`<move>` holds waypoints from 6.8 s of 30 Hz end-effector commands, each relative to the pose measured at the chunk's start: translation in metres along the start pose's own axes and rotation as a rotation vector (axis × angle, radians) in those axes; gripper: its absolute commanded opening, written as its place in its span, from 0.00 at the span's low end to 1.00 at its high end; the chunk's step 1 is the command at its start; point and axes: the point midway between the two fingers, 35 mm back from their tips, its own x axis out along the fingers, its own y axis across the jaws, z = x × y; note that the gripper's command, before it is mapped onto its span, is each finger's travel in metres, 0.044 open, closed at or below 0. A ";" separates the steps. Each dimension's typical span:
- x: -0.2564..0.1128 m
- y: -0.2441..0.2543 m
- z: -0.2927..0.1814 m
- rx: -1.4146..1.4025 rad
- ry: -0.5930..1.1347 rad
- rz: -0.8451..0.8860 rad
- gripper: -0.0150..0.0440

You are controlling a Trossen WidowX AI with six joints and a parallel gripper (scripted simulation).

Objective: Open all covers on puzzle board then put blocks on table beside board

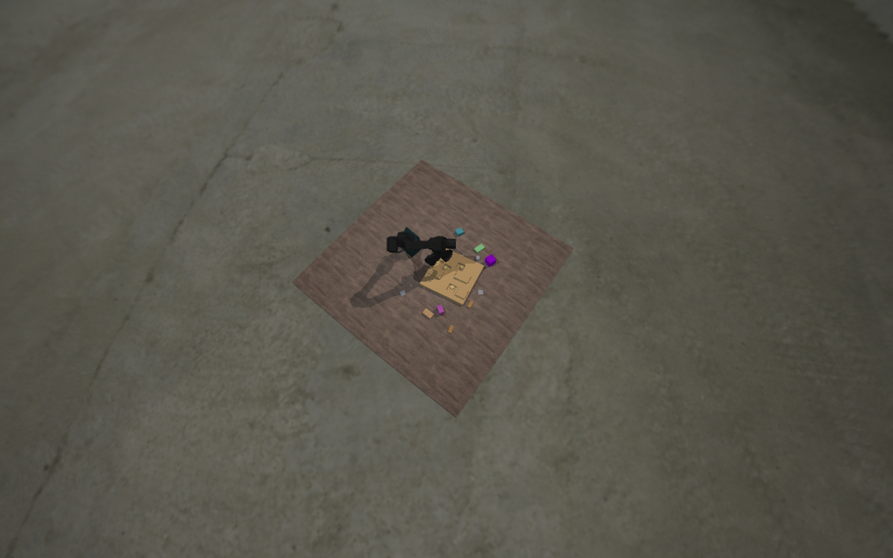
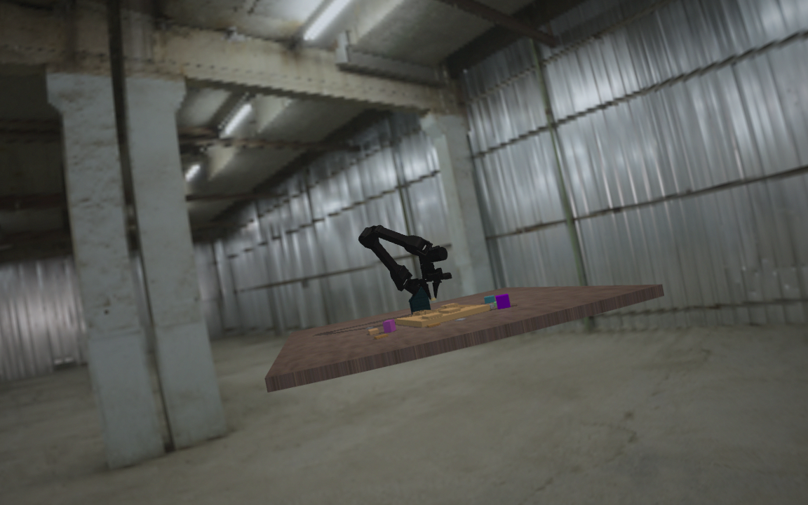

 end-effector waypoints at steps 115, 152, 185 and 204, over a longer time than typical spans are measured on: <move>0.029 0.202 0.023 0.012 -0.014 0.024 0.39; 0.058 0.201 0.021 0.017 -0.012 0.024 1.00; -0.020 0.176 0.031 -0.130 -0.016 0.029 0.73; -0.019 0.065 0.060 -0.722 -0.026 0.020 0.25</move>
